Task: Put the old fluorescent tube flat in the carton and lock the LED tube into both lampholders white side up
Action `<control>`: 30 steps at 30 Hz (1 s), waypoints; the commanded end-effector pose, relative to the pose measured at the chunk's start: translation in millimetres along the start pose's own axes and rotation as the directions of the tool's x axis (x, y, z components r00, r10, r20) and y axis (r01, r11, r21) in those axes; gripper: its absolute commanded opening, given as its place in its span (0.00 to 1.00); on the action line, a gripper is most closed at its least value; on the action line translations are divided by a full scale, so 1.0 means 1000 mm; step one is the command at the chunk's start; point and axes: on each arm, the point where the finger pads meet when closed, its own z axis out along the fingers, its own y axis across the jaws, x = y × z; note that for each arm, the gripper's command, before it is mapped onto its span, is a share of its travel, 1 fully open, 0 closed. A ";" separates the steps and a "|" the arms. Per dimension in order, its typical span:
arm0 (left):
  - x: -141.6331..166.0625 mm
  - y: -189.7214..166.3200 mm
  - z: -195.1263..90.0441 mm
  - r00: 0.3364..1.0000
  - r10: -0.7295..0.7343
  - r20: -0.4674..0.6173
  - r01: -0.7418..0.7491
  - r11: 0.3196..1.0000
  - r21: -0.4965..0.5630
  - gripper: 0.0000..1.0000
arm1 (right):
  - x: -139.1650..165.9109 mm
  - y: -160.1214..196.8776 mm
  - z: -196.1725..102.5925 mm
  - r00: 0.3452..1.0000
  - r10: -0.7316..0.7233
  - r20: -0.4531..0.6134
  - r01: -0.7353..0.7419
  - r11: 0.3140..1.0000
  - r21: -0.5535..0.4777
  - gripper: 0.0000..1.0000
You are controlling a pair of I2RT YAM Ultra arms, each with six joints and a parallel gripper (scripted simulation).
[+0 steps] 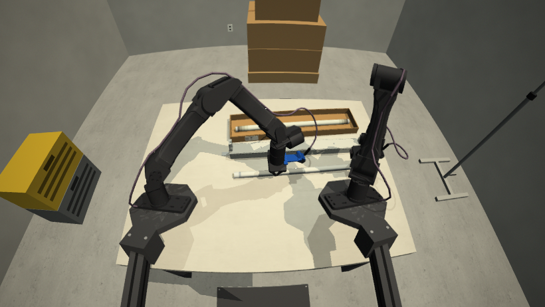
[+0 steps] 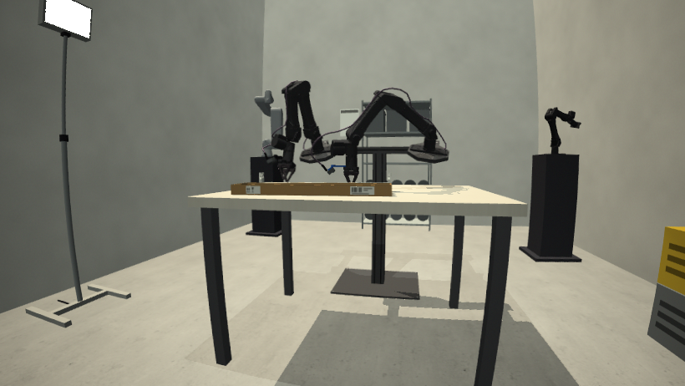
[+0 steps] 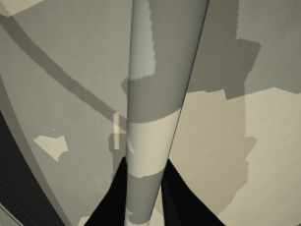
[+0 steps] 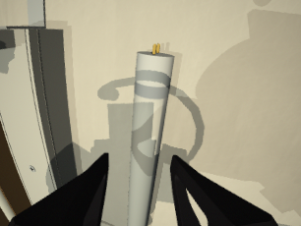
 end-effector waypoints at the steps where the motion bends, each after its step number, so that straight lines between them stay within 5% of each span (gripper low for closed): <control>1: -0.023 0.009 -0.025 0.998 0.001 0.070 0.000 1.000 -0.026 0.11 | -0.002 0.000 -0.013 1.000 -0.006 -0.001 0.006 1.000 0.006 0.49; 8: -0.023 0.009 -0.025 0.998 0.001 0.070 0.000 1.000 -0.026 0.11 | 0.010 -0.014 -0.035 0.999 0.006 -0.043 -0.004 0.999 0.052 0.49; 10: -0.023 0.009 -0.025 0.998 0.001 0.070 0.000 1.000 -0.026 0.11 | -0.008 0.009 -0.030 1.000 -0.015 0.010 0.016 1.000 -0.013 0.49; 15: -0.023 0.009 -0.025 0.998 0.001 0.070 0.000 1.000 -0.026 0.11 | 0.011 -0.020 -0.023 1.000 -0.001 -0.023 0.002 0.998 0.059 0.49; 26: -0.023 0.009 -0.025 0.998 0.001 0.070 0.000 1.000 -0.026 0.11 | -0.010 0.003 -0.022 1.000 -0.013 0.028 0.013 1.000 0.003 0.49; 30: -0.023 0.009 -0.025 0.998 0.001 0.070 0.000 1.000 -0.026 0.11 | 0.010 -0.008 -0.016 0.998 0.067 -0.015 -0.065 0.989 0.132 0.49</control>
